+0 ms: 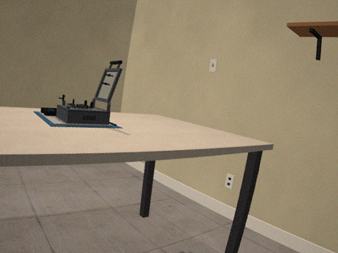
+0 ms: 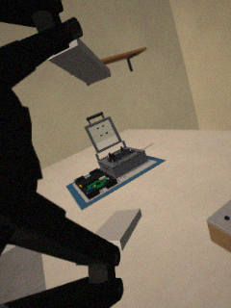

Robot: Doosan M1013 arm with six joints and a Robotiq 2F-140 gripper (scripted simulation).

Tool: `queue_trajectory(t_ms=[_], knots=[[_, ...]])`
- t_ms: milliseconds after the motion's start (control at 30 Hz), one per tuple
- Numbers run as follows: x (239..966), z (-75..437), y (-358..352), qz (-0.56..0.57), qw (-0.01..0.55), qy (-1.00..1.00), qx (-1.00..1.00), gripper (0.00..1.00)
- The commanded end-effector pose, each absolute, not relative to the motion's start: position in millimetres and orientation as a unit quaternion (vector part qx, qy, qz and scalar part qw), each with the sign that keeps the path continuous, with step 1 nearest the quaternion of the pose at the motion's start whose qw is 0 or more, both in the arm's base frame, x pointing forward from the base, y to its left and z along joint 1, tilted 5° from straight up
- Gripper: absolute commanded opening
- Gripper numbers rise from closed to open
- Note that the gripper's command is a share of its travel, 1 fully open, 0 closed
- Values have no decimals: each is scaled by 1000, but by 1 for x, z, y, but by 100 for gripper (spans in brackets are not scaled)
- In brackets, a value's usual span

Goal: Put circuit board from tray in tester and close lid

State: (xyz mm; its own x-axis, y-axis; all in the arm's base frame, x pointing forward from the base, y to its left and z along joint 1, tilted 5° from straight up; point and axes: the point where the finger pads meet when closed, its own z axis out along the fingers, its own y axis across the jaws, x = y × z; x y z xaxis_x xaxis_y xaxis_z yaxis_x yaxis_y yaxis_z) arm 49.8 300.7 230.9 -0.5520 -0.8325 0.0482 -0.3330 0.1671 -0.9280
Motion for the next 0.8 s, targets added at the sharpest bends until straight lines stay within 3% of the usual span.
queue_trajectory(t_ms=[0,767], knots=[[50,231,301,-504,247,723,-403,100],[130,198,351,-407,141,889,-154,100]])
